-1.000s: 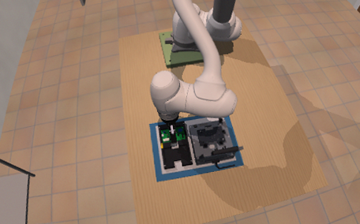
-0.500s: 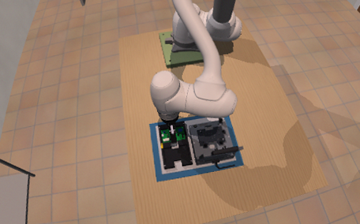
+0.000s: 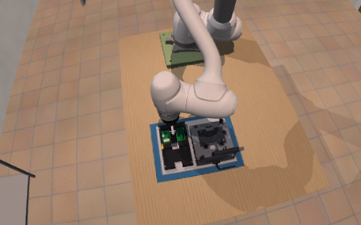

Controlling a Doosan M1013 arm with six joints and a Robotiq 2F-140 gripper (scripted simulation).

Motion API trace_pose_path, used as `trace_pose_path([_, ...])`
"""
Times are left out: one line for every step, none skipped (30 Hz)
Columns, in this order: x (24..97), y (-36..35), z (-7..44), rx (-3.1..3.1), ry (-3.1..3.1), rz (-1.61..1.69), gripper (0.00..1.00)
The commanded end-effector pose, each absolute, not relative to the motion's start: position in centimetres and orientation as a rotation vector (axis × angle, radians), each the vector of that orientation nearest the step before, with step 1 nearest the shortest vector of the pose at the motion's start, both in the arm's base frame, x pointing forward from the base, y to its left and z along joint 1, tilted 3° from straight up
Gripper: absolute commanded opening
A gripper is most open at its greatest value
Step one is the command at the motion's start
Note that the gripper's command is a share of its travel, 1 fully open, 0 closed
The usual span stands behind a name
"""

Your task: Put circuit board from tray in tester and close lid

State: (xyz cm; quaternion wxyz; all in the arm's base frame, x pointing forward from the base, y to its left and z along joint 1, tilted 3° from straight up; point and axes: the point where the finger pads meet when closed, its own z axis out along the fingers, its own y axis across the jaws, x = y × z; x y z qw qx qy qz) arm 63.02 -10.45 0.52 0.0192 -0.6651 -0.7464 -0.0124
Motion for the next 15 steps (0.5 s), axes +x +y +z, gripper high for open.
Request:
trace_pose_path([63.02, -10.45, 0.53, -2.064, -2.317, -0.039, 0.54])
trace_pose_path([63.02, -10.45, 0.53, -2.064, -2.317, -0.039, 0.54])
trace_pose_path([63.02, -10.45, 0.53, -2.064, -2.317, -0.039, 0.54])
trace_pose_path([63.02, -10.45, 0.53, -2.064, -2.317, -0.039, 0.54])
trace_pose_path([63.02, -10.45, 0.53, -2.064, -2.317, -0.039, 0.54])
trace_pose_path([63.02, -10.45, 0.53, -2.064, -2.317, -0.039, 0.54])
trace_pose_path([63.02, -10.45, 0.53, -2.064, -2.317, -0.039, 0.54])
trace_pose_path([63.02, -10.45, 0.53, -2.064, -2.317, -0.039, 0.51])
trace_pose_path([63.02, -10.45, 0.53, -2.064, -2.317, -0.039, 0.51])
trace_pose_path([63.02, -10.45, 0.53, -2.064, -2.317, -0.039, 0.51])
trace_pose_path([63.02, -10.45, 0.53, -2.064, -2.317, -0.039, 0.51])
trace_pose_path([63.02, -10.45, 0.53, -2.064, -2.317, -0.039, 0.51])
trace_pose_path([63.02, -10.45, 0.53, -2.064, -2.317, -0.039, 0.51])
trace_pose_path([63.02, -10.45, 0.53, -2.064, -2.317, -0.039, 0.51])
trace_pose_path([63.02, -10.45, 0.53, -2.064, -2.317, -0.039, 0.51])
